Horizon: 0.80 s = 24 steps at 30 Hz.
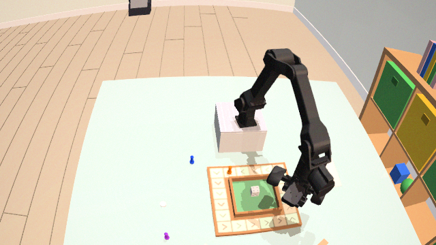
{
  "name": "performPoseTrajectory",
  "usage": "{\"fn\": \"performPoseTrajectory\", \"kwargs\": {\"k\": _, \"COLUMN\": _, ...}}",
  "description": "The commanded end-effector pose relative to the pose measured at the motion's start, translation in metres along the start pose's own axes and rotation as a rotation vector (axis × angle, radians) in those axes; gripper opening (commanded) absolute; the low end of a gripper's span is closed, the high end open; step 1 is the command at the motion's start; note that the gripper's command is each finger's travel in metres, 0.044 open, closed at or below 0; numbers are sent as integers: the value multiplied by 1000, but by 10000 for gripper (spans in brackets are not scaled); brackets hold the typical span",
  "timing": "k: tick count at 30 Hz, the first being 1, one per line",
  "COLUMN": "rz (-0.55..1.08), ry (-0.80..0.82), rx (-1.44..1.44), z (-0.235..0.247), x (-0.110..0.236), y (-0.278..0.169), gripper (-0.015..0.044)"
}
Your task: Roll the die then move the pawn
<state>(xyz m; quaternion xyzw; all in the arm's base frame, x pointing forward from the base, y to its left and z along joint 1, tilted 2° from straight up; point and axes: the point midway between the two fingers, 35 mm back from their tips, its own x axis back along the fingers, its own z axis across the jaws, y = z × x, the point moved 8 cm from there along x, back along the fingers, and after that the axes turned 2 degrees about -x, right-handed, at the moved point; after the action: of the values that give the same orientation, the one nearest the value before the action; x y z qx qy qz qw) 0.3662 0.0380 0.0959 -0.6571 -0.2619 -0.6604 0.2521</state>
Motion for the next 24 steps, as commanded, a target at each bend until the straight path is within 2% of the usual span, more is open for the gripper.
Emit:
{"fn": "performPoseTrajectory", "kwargs": {"k": 1, "rz": 7, "ry": 1, "rx": -4, "z": 7, "x": -12, "y": -22, "gripper": 0}}
{"fn": "performPoseTrajectory", "kwargs": {"k": 6, "rz": 7, "ry": 1, "rx": -4, "z": 8, "x": -18, "y": -26, "gripper": 0}}
{"fn": "performPoseTrajectory", "kwargs": {"k": 13, "rz": 7, "ry": 1, "rx": -4, "z": 8, "x": -49, "y": -27, "gripper": 0}}
{"fn": "performPoseTrajectory", "kwargs": {"k": 24, "rz": 7, "ry": 1, "rx": -4, "z": 8, "x": -58, "y": -27, "gripper": 0}}
